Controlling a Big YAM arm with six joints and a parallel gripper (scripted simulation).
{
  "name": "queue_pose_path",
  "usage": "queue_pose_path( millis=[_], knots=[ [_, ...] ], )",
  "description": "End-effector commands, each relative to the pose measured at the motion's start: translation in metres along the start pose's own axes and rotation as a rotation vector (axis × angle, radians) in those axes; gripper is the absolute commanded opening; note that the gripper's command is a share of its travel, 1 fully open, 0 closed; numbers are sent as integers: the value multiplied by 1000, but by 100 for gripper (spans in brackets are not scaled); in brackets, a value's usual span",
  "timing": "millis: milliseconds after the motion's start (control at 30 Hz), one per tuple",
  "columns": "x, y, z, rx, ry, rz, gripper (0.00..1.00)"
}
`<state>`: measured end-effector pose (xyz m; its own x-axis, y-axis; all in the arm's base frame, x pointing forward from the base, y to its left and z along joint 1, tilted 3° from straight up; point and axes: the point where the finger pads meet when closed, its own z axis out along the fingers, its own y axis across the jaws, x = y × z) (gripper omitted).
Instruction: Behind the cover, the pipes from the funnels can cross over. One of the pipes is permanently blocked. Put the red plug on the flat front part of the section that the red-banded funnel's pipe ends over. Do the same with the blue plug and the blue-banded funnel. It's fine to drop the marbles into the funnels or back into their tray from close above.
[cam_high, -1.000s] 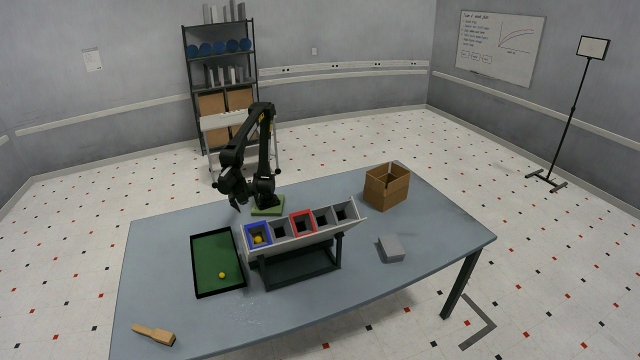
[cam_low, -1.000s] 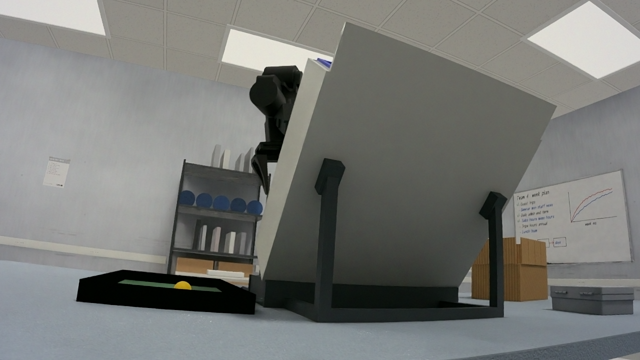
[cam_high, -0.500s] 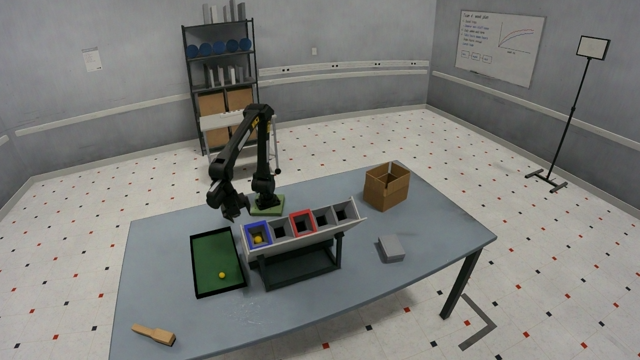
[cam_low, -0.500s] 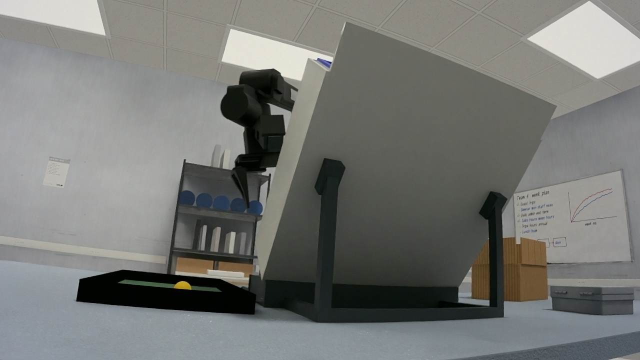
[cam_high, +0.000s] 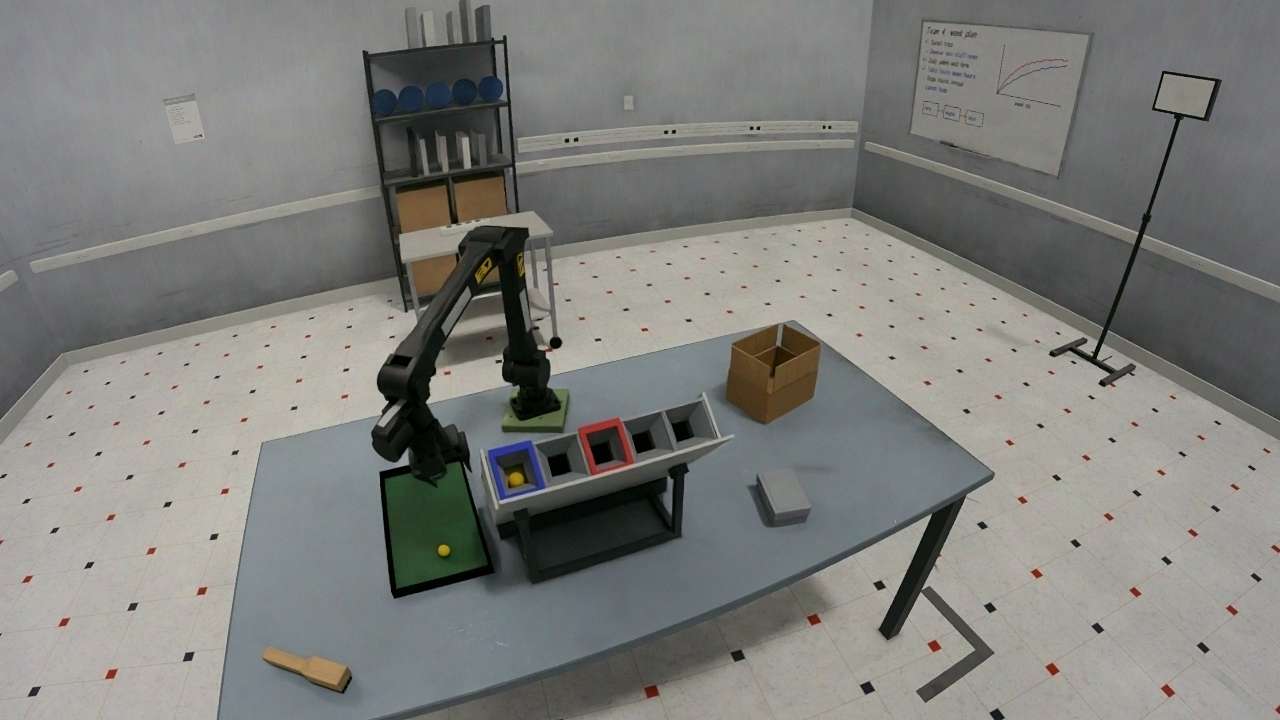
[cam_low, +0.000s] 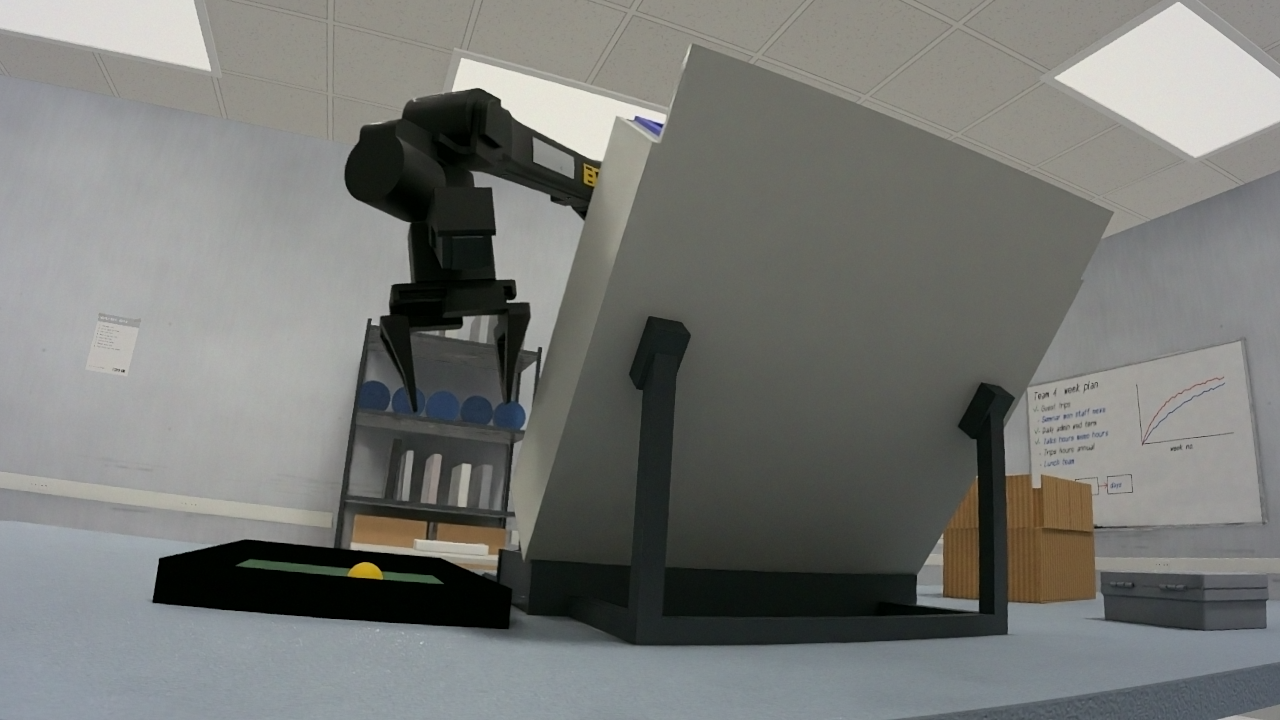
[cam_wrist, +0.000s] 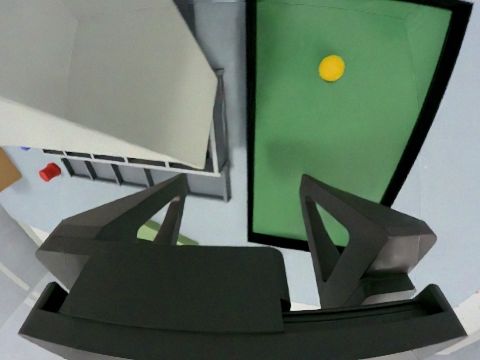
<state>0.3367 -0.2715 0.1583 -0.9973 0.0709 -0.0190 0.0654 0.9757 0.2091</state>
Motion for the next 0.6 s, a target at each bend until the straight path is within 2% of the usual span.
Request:
queue_pose_path(
  millis=[0,300,567],
  knots=[
    [-25,-23,-18,30,-34,-18,80],
    [-56,-58,-17,27,-30,-24,80],
    [-56,-58,-17,23,-27,-19,80]
  ],
)
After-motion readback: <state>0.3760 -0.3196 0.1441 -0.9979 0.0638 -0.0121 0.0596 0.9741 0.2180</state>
